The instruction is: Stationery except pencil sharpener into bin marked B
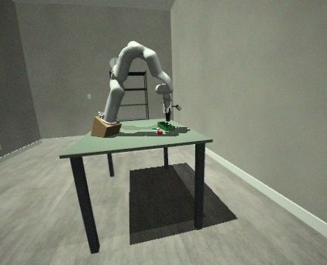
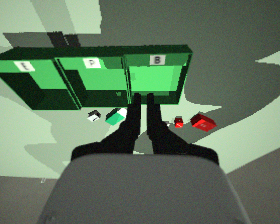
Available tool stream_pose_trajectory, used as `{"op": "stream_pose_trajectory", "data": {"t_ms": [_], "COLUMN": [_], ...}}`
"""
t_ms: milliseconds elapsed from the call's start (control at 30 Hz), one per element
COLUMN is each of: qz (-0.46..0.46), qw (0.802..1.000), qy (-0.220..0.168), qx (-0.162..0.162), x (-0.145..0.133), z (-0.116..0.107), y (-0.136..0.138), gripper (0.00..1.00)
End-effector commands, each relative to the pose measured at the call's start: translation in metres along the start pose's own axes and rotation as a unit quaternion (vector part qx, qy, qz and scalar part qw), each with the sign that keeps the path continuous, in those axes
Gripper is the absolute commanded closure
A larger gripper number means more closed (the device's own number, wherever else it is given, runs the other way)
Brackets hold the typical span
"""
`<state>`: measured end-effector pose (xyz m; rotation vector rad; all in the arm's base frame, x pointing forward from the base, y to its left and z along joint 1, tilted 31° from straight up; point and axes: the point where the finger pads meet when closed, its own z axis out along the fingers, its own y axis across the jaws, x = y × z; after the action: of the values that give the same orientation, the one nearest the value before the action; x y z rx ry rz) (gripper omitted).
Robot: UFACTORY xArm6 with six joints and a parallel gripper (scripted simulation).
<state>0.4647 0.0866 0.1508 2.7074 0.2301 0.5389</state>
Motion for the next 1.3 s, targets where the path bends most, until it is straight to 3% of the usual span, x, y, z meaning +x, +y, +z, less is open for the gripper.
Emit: {"op": "stream_pose_trajectory", "data": {"t_ms": [0, 333, 533, 1267], "qz": [0.001, 0.001, 0.001, 0.001], "qw": [1.000, 1.000, 1.000, 1.000], "qy": [0.002, 0.002, 0.002, 0.002], "qx": [0.000, 0.000, 0.000, 0.000], "x": [0.001, -0.002, -0.002, -0.002], "z": [-0.001, -0.001, -0.001, 0.052], "y": [-0.014, -0.064, -0.064, -0.064], "gripper": [0.93, 0.93, 0.93, 0.93]}}
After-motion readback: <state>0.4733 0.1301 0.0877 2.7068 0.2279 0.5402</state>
